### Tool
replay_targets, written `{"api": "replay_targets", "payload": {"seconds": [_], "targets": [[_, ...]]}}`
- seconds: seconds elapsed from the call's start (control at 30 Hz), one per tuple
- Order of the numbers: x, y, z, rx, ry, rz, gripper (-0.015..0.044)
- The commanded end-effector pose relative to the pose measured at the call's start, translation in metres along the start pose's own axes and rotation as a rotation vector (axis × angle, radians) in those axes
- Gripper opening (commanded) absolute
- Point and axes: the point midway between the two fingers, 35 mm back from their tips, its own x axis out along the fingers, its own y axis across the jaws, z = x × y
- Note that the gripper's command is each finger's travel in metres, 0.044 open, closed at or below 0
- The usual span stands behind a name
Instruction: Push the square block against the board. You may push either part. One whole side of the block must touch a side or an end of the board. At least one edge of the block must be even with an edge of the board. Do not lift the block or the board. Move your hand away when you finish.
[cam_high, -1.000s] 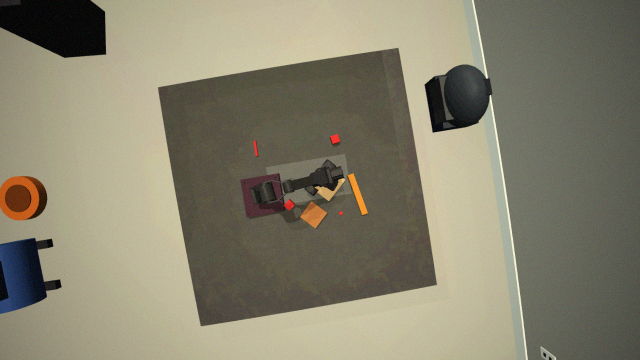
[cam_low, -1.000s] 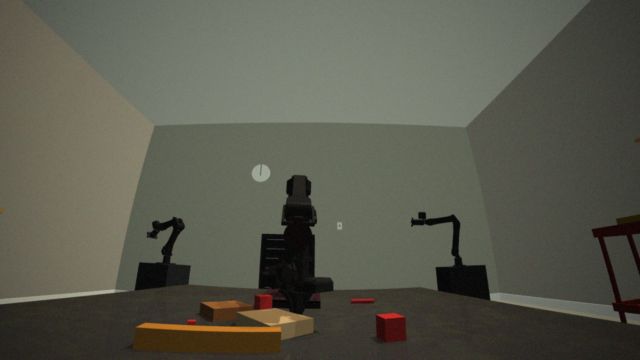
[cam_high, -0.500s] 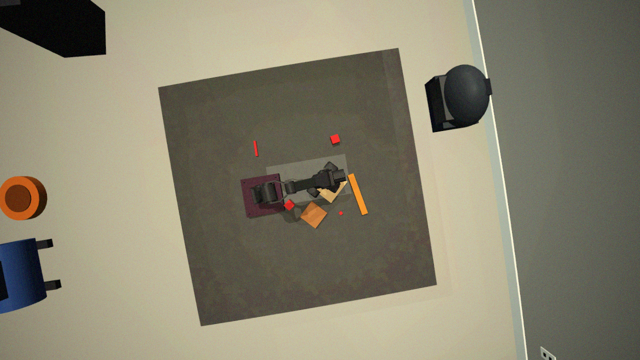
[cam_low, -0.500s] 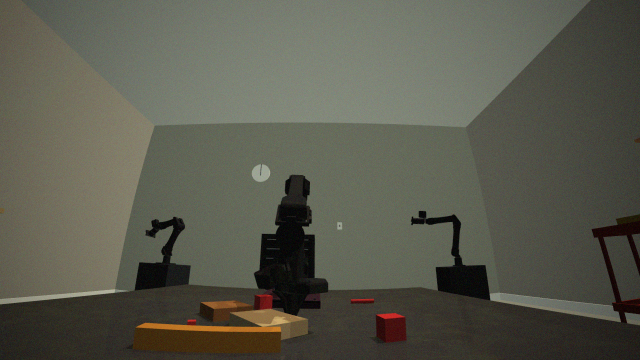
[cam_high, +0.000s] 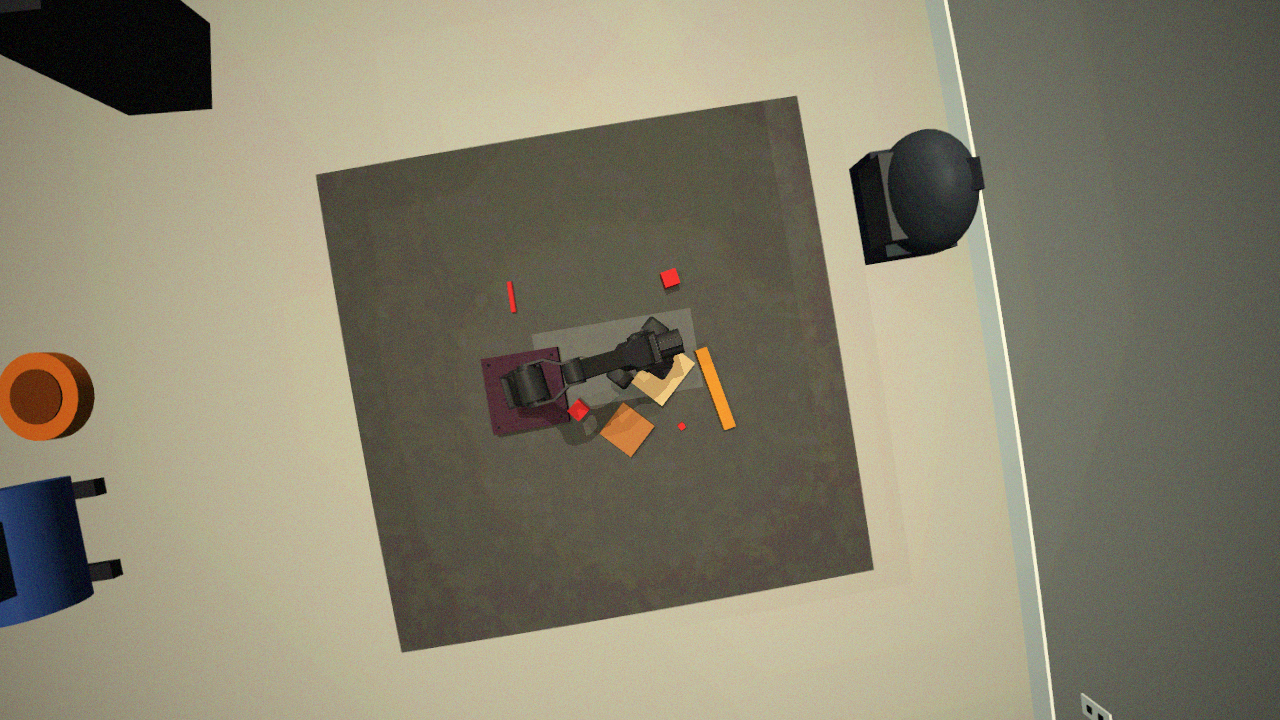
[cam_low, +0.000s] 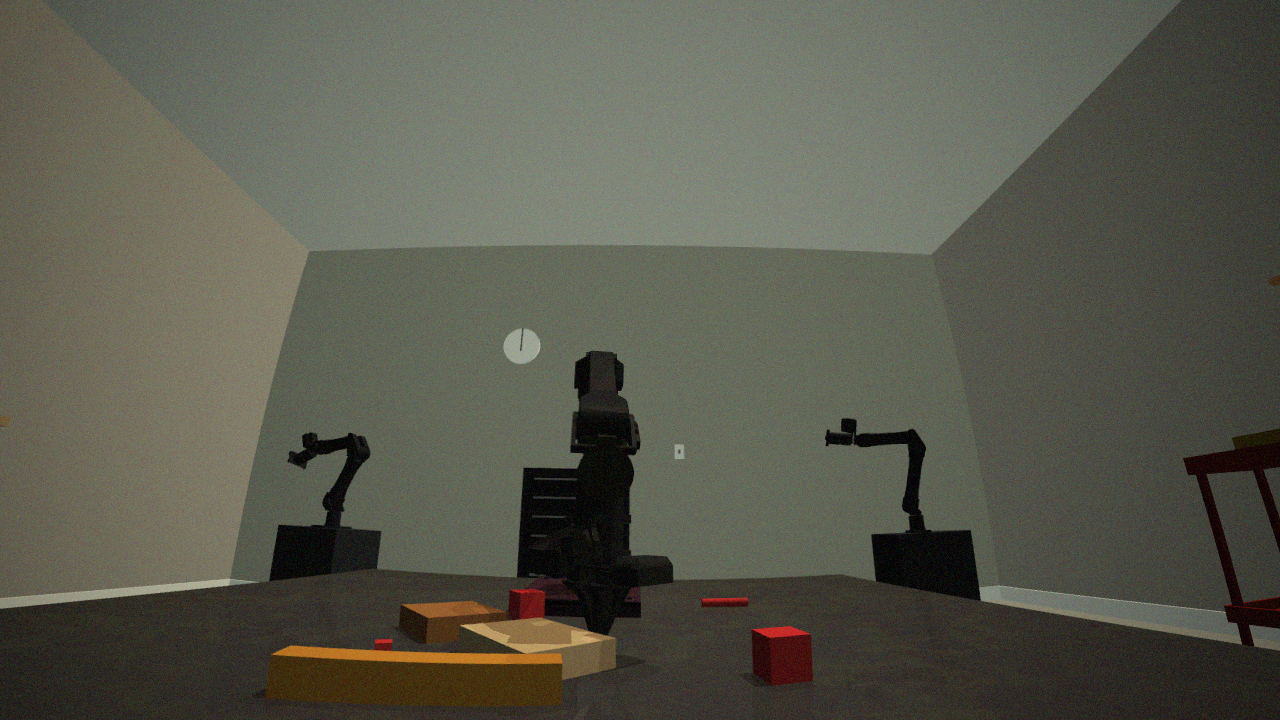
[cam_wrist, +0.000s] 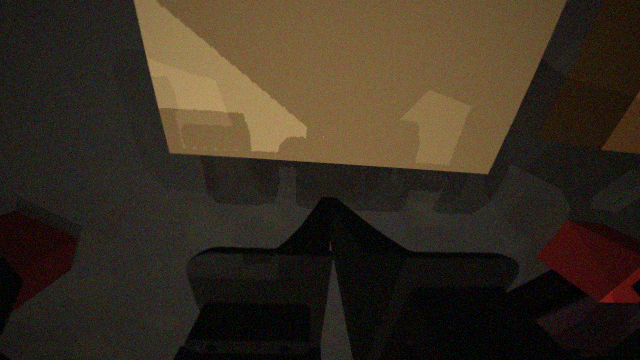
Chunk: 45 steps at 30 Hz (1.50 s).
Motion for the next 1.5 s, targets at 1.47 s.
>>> {"api": "replay_targets", "payload": {"seconds": [1.47], "targets": [[0.0, 0.0, 0.009, 0.005, -0.006, -0.001, 0.0]]}}
